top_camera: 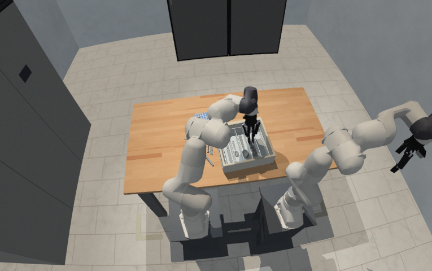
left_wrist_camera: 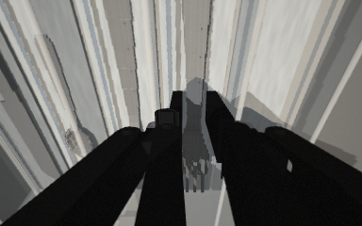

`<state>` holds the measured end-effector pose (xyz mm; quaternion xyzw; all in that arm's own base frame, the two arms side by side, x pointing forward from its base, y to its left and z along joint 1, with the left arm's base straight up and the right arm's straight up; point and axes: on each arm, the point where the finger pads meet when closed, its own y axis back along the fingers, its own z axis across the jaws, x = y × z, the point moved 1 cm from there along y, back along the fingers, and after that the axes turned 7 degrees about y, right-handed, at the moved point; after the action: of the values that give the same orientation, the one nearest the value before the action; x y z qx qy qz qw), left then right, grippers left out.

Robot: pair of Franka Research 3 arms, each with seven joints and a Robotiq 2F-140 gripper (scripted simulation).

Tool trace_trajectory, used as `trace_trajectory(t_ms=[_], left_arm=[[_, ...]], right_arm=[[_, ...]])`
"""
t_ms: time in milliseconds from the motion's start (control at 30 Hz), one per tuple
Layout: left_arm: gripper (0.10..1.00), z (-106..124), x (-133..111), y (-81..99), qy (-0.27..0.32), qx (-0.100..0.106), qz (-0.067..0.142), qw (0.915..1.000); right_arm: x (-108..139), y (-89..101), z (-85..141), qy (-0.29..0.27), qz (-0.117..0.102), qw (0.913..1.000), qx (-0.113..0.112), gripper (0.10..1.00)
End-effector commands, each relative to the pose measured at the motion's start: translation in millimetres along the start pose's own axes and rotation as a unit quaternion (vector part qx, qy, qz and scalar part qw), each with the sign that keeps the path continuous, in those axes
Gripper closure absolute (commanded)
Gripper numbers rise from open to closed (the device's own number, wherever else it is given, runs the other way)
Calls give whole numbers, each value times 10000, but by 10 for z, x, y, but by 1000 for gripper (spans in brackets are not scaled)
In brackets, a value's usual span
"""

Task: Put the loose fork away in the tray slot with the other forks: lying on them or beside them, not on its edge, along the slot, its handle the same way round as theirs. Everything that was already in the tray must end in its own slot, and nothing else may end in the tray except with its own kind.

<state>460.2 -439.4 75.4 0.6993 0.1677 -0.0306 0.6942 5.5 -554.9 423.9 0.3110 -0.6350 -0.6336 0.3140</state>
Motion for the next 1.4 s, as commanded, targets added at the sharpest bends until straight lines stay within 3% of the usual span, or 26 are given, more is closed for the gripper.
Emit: trace_trajectory(t_ms=[0,1067,1367], left_arm=[[879,-1,6,-9,-28,9,13,10000],[879,-3,-8,37,-28,9,13,10000],[879,-16,-114,408,-28,9,13,10000]], right_arm=[[1,-10,7,5,-24,10000,1,98],[1,-10,7,5,-24,10000,1,98],[1,-10,7,5,-24,10000,1,98]])
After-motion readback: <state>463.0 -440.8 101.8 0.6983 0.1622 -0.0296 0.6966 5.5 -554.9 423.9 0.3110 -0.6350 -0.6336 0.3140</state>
